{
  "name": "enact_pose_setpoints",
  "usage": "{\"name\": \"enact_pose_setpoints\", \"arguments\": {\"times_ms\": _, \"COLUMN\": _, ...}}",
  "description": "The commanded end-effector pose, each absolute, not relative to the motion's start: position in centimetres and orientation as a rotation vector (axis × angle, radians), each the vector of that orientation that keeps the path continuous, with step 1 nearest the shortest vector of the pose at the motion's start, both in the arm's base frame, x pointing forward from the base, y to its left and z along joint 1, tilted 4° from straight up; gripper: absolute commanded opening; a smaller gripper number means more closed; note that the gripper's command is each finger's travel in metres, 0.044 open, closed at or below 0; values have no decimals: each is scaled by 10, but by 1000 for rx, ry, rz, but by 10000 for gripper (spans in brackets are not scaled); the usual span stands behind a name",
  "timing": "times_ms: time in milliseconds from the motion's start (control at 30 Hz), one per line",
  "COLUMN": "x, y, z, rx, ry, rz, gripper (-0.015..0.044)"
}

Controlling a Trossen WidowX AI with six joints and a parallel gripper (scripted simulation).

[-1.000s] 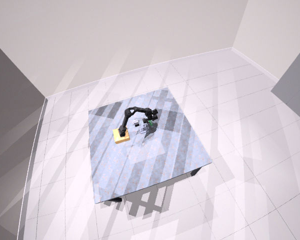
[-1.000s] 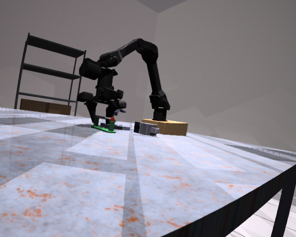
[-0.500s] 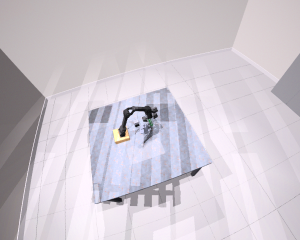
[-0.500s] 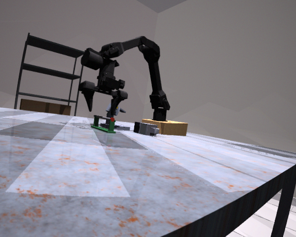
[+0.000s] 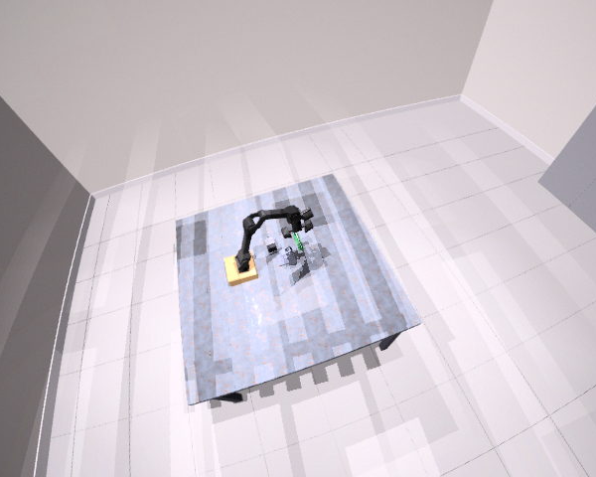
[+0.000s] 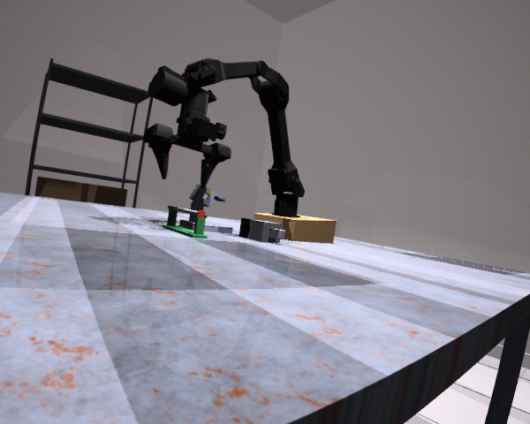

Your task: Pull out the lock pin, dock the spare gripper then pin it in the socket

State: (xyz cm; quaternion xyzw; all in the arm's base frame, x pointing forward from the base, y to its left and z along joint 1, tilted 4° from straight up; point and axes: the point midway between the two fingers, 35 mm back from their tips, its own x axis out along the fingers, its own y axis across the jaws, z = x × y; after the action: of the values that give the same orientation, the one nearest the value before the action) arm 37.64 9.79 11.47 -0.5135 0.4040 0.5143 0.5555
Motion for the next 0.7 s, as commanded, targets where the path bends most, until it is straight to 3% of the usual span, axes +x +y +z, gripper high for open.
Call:
{"name": "enact_pose_setpoints", "arguments": {"times_ms": 0, "x": 375, "y": 98, "z": 125, "rx": -1213, "ry": 954, "rz": 1215, "gripper": 440}}
{"name": "enact_pose_setpoints", "arguments": {"times_ms": 667, "x": 365, "y": 101, "z": 175, "rx": -1093, "ry": 999, "rz": 1133, "gripper": 440}}
